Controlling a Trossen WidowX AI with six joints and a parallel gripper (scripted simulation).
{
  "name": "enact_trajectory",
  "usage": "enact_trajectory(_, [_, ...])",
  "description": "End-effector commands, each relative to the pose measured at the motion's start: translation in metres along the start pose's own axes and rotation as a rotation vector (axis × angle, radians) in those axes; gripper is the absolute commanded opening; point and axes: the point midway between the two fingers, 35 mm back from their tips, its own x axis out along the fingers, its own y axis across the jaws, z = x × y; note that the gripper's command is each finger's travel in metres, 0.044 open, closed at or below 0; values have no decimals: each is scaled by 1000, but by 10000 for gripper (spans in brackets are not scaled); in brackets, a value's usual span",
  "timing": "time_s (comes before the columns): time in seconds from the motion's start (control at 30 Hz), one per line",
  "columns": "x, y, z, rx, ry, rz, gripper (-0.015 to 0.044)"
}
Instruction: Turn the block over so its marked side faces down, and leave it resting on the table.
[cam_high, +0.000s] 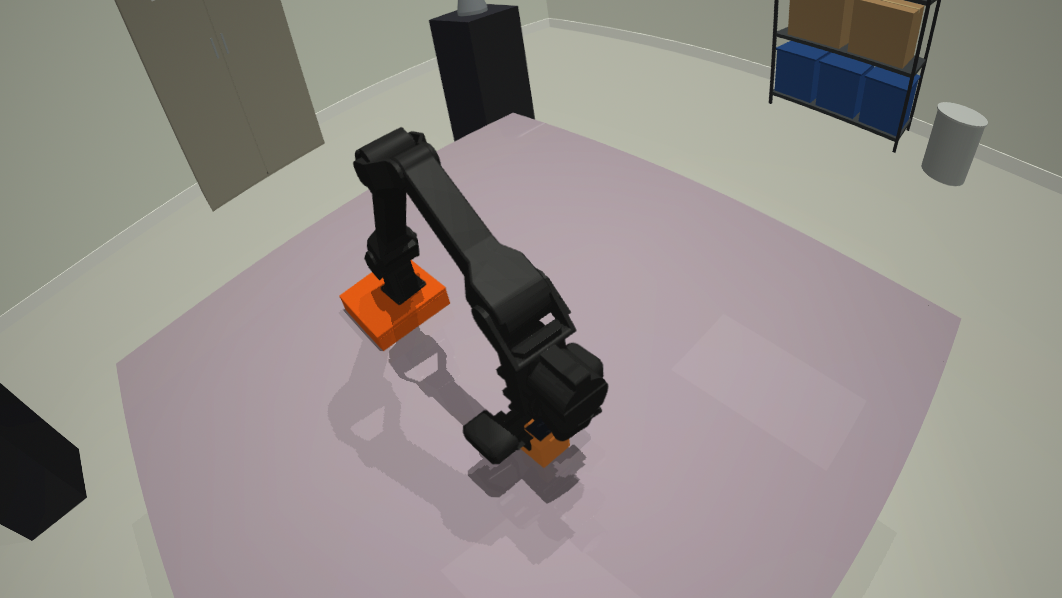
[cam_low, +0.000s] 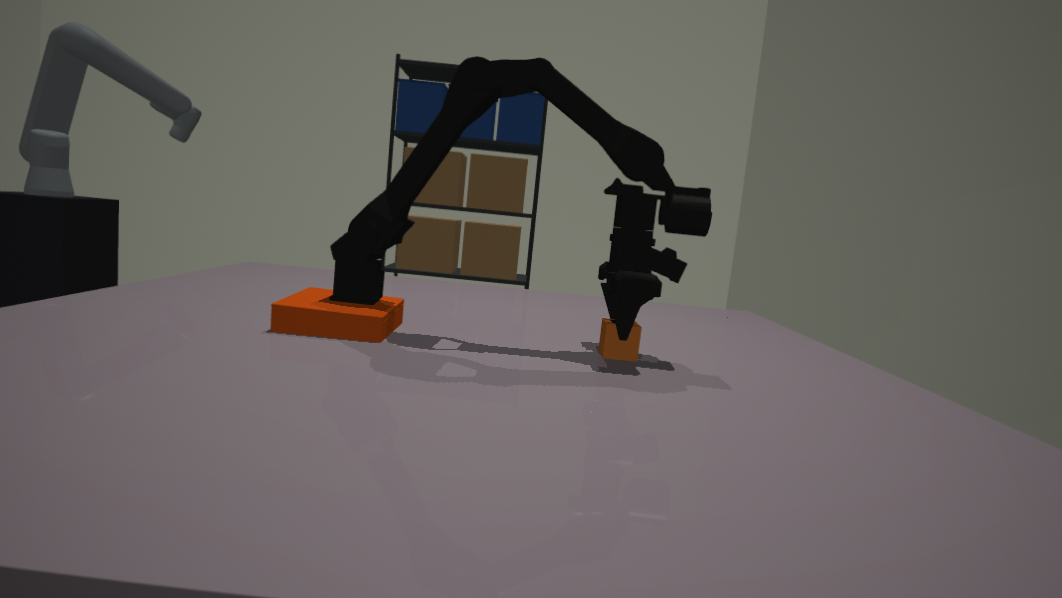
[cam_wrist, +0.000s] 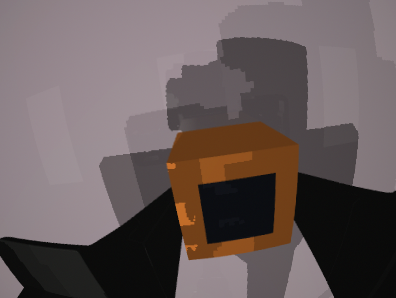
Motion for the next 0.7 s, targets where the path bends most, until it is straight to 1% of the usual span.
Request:
enact_trajectory(0.0, [1,0,0,-5,1,-1,177])
enact_trajectory(0.37, [1,0,0,-5,1,-1,103])
enact_trajectory(0.43, [-3,0,0,-5,1,-1,51])
enact_trajectory(0.5, [-14,0,0,-5,0,-1,0])
enact_trajectory(0.57, [-26,0,0,-5,0,-1,0])
enact_trajectory(0.67, [-29,0,0,-5,0,-1,0])
